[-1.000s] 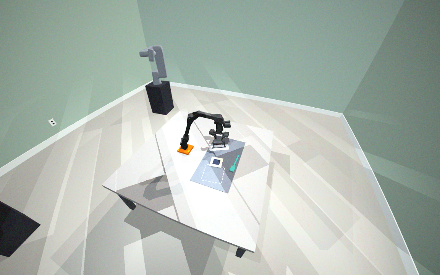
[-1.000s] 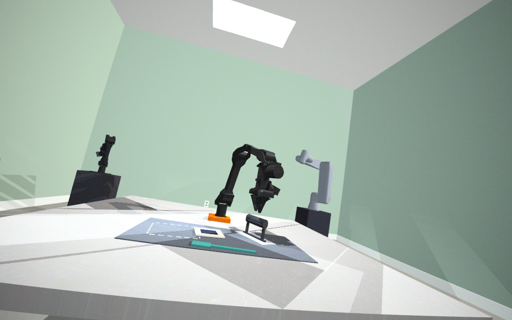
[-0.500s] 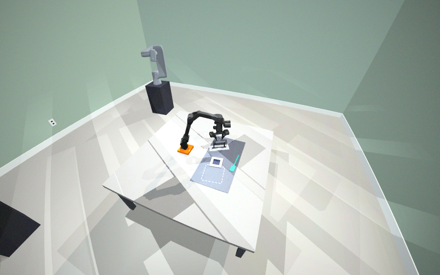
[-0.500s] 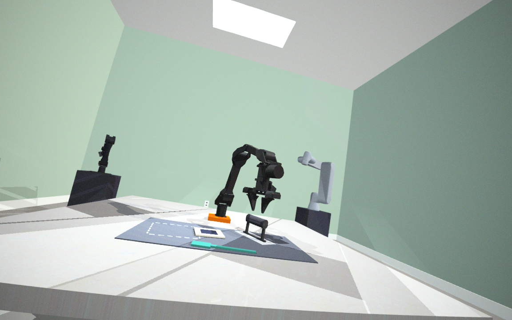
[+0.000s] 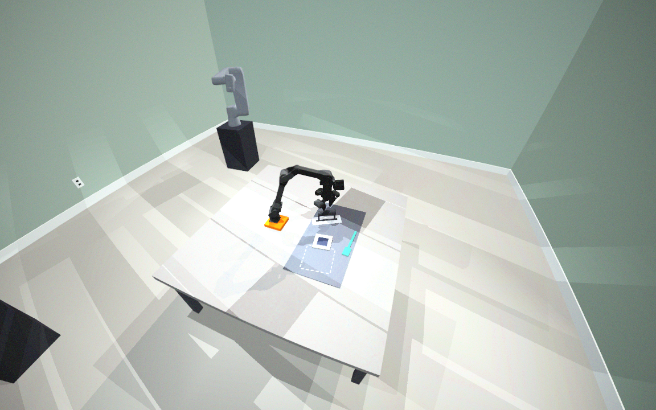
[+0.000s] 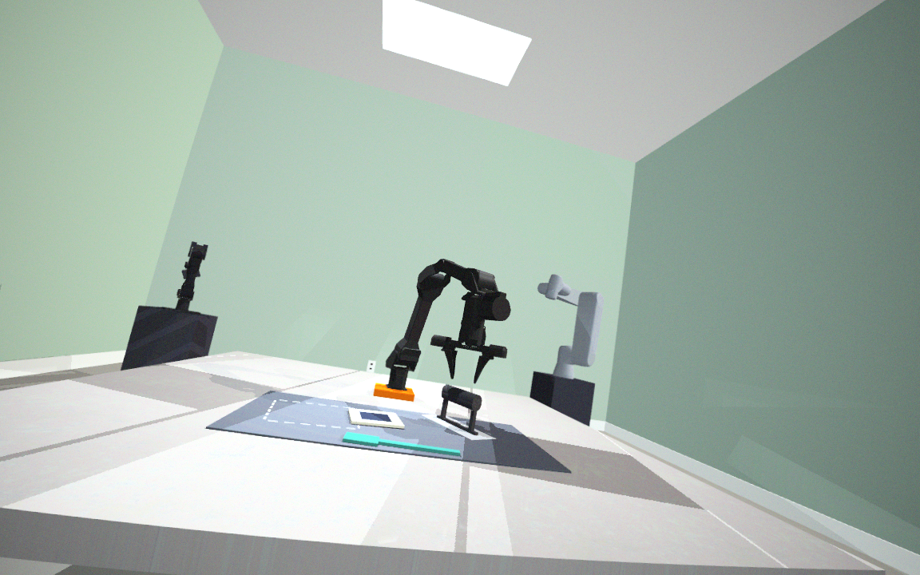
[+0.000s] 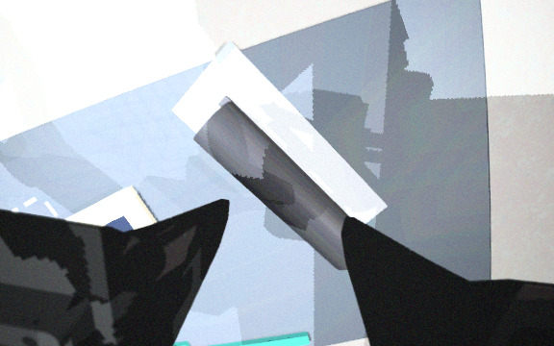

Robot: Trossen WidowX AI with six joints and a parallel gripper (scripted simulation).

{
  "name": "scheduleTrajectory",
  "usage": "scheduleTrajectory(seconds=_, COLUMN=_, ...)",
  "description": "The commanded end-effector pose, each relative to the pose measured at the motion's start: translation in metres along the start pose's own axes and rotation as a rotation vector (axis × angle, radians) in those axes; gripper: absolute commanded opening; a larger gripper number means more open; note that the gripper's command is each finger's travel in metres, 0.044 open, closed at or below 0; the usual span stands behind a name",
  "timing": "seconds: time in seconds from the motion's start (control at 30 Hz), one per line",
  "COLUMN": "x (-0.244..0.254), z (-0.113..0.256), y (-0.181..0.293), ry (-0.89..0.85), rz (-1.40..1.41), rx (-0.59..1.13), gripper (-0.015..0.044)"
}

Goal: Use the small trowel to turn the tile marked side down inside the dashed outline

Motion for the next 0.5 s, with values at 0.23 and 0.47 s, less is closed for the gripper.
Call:
scheduleTrajectory(seconds=0.23, x=-0.0003, z=-0.0011, y=0.0008, ry=-0.004, rz=0.368, rx=-0.004, gripper=0.0270)
scheduleTrajectory(seconds=0.47, x=-0.0005, z=-0.0011, y=0.0010, ry=-0.003, rz=0.612, rx=-0.005, gripper=0.0270)
Point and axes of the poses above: the point midway between the two fingers, 35 mm back from their tips, its own z axis back along the fingers, its own x axis across the jaws, y = z × x, the point moved 2 cm from there along z, back along the fingers, and after that the axes turned 12 degrees about z, right-handed, at the moved point
